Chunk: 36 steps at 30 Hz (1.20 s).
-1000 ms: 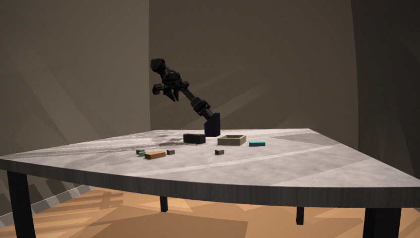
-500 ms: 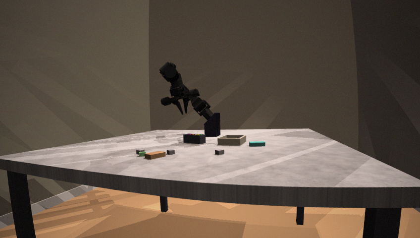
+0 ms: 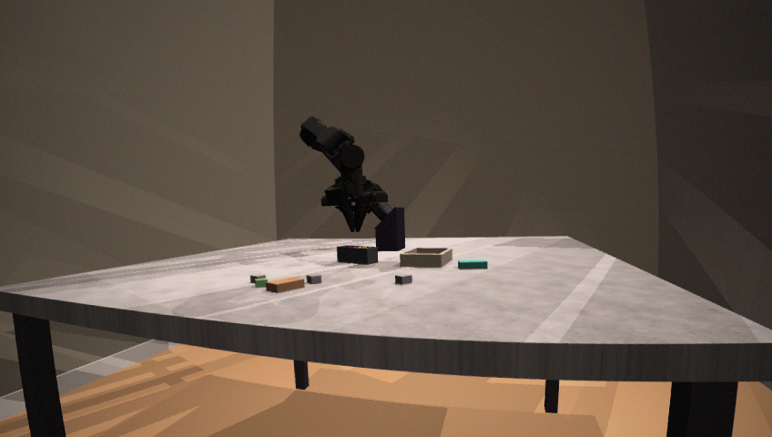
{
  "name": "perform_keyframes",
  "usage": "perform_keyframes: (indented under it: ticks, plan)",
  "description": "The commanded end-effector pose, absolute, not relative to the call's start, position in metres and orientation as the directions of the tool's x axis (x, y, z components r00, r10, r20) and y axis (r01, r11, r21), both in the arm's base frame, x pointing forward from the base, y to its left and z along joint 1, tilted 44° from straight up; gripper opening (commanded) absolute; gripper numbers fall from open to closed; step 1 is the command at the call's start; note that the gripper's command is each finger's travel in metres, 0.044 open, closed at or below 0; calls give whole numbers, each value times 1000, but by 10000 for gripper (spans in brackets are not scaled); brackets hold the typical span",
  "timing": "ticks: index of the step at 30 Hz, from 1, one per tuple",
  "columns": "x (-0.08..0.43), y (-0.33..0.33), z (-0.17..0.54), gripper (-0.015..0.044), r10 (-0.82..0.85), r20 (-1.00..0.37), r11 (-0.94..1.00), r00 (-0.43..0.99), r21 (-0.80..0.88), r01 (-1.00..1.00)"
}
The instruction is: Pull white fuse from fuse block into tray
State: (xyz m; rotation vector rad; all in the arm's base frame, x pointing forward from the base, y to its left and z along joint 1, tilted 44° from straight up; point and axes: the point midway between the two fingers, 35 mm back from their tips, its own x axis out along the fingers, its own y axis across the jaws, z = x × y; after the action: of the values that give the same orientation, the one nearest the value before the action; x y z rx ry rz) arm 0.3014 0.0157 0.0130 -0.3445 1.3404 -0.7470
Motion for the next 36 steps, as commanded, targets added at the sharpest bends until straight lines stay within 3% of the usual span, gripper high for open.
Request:
perform_keyframes:
  ticks: [1, 36]
  plan:
    - [299, 14, 6, 67, -685, -727, 695, 47, -633, 340]
    - [303, -5, -15, 67, -685, -727, 695, 47, -634, 340]
